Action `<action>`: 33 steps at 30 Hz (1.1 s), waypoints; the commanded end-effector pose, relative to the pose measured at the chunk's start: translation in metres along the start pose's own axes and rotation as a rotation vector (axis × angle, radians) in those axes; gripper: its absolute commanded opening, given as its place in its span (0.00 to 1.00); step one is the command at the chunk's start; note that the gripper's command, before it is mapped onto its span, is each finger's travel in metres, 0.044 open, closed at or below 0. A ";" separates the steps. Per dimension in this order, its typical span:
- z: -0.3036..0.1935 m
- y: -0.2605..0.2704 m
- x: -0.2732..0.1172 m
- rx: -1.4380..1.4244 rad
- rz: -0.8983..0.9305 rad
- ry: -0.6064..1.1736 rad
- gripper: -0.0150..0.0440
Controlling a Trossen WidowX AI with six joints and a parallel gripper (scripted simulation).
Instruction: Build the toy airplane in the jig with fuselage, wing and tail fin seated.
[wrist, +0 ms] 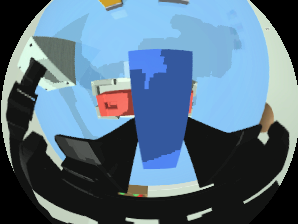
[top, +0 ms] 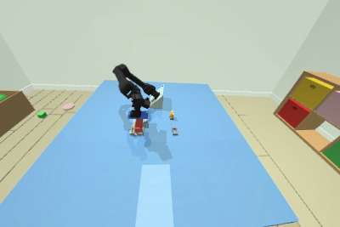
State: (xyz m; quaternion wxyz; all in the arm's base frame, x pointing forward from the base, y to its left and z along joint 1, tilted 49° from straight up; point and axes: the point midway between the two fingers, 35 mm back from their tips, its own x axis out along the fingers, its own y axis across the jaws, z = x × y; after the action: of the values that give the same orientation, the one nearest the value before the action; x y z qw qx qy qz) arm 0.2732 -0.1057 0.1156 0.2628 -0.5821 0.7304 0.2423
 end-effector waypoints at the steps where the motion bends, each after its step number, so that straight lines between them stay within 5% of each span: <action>1: -0.001 0.000 -0.001 -0.002 -0.005 0.003 0.59; 33: -0.003 -0.001 0.038 -0.002 -0.006 0.004 0.59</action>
State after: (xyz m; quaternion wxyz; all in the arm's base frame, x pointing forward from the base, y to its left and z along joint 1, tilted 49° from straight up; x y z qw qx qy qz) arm 0.2676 -0.1332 0.0928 0.2629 -0.5819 0.7306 0.2419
